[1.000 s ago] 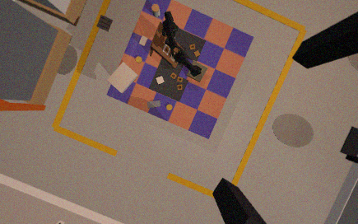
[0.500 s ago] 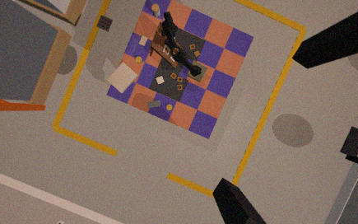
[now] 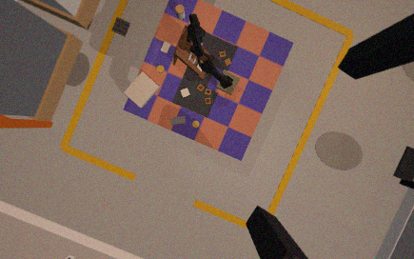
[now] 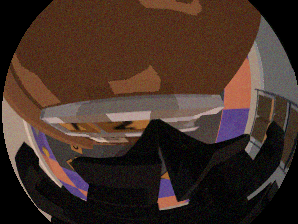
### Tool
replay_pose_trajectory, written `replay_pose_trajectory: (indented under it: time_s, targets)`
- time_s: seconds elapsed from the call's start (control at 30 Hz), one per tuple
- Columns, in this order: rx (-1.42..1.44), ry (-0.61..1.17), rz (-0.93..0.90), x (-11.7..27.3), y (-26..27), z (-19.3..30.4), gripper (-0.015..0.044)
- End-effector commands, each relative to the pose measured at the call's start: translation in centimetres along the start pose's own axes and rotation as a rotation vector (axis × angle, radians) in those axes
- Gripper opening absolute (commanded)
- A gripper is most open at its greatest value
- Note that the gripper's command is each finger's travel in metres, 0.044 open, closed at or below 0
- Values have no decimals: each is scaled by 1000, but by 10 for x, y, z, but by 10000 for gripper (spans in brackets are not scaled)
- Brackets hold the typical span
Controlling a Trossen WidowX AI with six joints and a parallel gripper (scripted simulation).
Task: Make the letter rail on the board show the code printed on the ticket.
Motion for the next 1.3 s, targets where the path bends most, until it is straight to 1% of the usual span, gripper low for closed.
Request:
replay_pose_trajectory:
  time_s: [0.0, 1.27]
  targets:
    - [-4, -1, -5, -1, 2, 0, 0]
    - [-4, -1, -5, -3, 14, -4, 0]
Point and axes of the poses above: the point midway between the two fingers, 35 mm back from their tips, its own x axis back along the fingers, its own y axis across the jaws, z = x × y, the point moved 1 cm from there along x, back along the fingers, and after that the axes turned 10 degrees about x, right-handed, at the moved point
